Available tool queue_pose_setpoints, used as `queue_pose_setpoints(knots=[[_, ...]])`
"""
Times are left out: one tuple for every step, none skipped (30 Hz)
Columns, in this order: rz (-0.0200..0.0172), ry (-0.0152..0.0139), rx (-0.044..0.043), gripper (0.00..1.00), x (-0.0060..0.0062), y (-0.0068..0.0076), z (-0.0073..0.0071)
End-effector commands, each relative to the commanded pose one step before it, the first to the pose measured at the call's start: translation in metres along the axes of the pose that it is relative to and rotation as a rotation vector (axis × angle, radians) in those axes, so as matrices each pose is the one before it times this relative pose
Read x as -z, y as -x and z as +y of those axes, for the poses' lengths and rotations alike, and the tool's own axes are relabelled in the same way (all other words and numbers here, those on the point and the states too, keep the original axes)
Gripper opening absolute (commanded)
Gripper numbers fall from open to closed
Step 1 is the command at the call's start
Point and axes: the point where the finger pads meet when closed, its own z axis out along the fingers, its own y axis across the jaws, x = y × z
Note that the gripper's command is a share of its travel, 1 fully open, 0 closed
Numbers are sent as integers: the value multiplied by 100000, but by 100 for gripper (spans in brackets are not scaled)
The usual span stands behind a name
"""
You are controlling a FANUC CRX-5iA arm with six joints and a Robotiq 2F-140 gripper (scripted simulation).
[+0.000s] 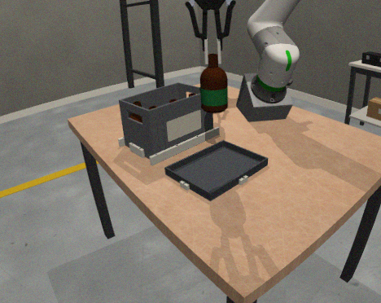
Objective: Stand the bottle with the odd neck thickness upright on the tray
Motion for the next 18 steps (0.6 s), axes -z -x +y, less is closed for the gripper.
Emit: queue_pose_setpoints(knots=[[9, -130, 21, 10, 53, 158, 48], [0, 0, 0, 10, 0, 62, 27], [0, 0, 0, 10, 0, 60, 27], [-1, 0, 0, 10, 0, 58, 26], [-1, 0, 0, 10, 0, 56, 25], [1, 0, 0, 10, 0, 54, 23], [1, 0, 0, 10, 0, 52, 22], [0, 0, 0, 10, 0, 50, 22], [0, 0, 0, 10, 0, 48, 21], [0, 0, 0, 10, 0, 46, 20], [0, 0, 0, 10, 0, 44, 19], [0, 0, 0, 10, 0, 42, 19], [0, 0, 0, 10, 0, 41, 18], [0, 0, 0, 10, 0, 0, 0], [0, 0, 0, 10, 0, 0, 0], [-1, 0, 0, 10, 0, 39, 17], [-1, 0, 0, 10, 0, 37, 17], [1, 0, 0, 10, 0, 35, 15]])
